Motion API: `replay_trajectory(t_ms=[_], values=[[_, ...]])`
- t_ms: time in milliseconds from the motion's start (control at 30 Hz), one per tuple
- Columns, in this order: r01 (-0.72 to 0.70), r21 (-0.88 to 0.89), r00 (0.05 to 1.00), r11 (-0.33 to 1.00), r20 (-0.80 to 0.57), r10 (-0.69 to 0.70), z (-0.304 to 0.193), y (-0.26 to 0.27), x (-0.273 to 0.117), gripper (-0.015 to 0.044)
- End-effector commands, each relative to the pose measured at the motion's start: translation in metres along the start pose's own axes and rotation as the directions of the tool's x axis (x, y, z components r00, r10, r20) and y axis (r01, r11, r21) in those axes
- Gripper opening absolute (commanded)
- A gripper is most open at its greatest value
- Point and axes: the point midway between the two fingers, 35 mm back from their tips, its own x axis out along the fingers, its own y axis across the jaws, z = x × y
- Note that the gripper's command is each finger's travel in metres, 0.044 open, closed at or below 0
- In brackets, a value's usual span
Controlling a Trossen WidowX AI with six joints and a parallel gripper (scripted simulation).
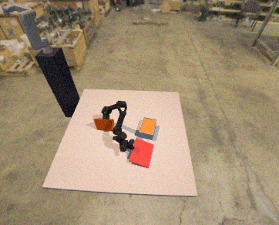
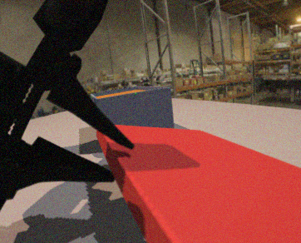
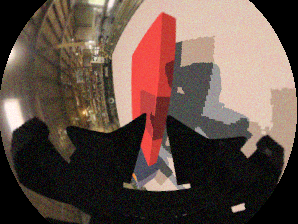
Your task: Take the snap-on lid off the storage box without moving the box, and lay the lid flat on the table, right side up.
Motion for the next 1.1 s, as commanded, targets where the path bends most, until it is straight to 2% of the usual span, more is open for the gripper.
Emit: replay_trajectory(t_ms=[0,33,100,300,333,1067], values=[[-0.002,-0.006,1.0,1.0,0.001,0.002,0.0,0.004,-0.001,0.0236],[-0.002,-0.006,1.0,1.0,0.001,0.002,0.0,0.004,-0.001,0.0263],[-0.002,-0.006,1.0,1.0,0.001,0.002,0.0,0.004,-0.001,0.0275],[-0.002,-0.006,1.0,1.0,0.002,0.002,0.001,-0.007,-0.009,0.0433],[-0.002,-0.006,1.0,1.0,0.002,0.002,0.001,-0.009,-0.01,0.044],[0.0,-0.006,1.0,1.0,0.005,0.0,0.002,-0.038,-0.045,0.044]])
